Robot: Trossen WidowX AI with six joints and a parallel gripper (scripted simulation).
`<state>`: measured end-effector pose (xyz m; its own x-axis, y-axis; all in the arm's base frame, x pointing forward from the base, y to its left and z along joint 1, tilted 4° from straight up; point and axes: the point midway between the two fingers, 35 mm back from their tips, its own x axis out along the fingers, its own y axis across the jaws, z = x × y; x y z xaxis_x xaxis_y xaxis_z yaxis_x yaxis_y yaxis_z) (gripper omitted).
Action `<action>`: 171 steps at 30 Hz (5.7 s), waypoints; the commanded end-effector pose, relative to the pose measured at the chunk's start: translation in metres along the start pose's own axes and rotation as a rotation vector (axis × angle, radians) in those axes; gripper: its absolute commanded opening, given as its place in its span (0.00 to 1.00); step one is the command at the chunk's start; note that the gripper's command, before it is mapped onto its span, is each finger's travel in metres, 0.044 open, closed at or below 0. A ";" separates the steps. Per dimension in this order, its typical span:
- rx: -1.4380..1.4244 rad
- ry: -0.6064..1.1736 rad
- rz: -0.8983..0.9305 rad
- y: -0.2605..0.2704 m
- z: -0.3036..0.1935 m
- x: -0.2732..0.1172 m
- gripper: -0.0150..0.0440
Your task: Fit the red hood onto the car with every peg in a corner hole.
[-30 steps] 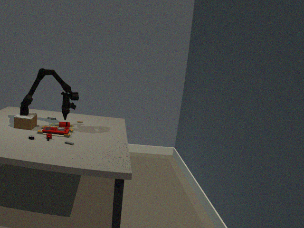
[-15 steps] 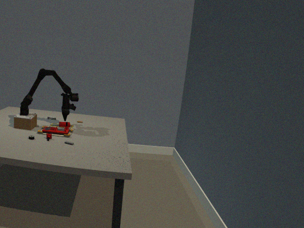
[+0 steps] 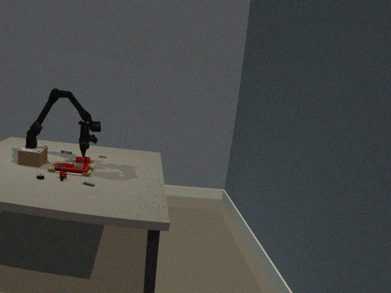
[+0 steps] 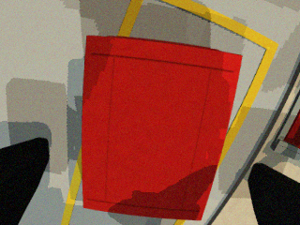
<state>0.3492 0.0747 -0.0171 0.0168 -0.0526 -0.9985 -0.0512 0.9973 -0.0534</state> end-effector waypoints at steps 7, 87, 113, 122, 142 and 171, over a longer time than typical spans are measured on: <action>-0.006 -0.001 -0.005 -0.001 0.000 0.006 1.00; 0.000 0.001 0.002 0.001 -0.001 0.032 0.45; 0.000 0.001 0.002 0.001 -0.001 -0.031 0.25; 0.000 0.001 0.002 0.001 -0.001 -0.053 0.25; 0.022 0.002 0.016 -0.030 -0.001 -0.061 0.25; 0.147 -0.008 0.004 -0.137 -0.010 -0.064 0.25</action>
<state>0.3463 -0.0498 0.0527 0.0232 -0.0471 -0.9986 0.0933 0.9946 -0.0448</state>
